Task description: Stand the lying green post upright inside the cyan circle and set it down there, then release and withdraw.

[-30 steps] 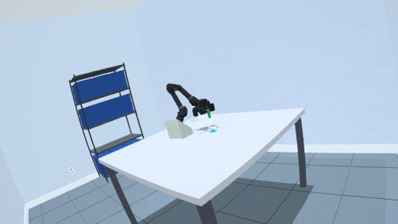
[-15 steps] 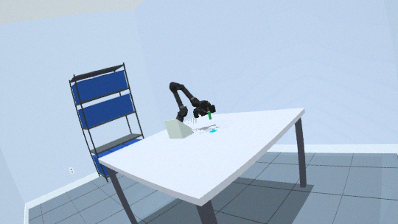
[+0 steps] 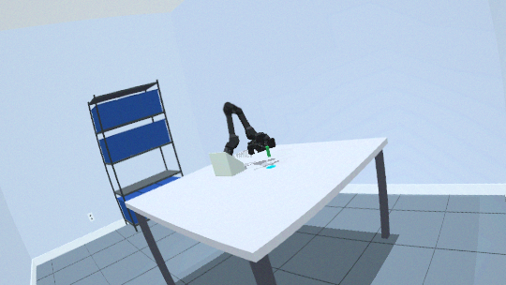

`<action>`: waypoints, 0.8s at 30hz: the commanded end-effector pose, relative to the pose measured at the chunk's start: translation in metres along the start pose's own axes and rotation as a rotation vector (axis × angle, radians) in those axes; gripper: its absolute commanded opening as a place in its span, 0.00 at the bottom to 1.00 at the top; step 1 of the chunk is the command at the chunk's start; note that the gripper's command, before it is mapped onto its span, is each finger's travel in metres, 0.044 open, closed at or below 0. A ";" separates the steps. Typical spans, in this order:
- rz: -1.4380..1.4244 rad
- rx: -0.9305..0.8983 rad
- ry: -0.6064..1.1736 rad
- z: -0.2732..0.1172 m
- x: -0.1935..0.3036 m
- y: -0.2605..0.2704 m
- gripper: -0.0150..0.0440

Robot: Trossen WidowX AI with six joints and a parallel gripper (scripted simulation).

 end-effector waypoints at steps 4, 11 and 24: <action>0.007 -0.002 -0.006 0.001 0.015 0.001 0.29; 0.006 -0.005 -0.009 0.002 0.031 0.000 0.29; 0.000 -0.008 -0.009 0.004 0.053 0.000 0.29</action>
Point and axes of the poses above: the point midway between the two fingers, 35 mm back from their tips, its own z axis out along the fingers, its own y axis across the jaws, x = y × z, the point moved 6 cm from there along -z, back along the fingers, and after that the axes turned 6 degrees about -z, right-handed, at the moved point
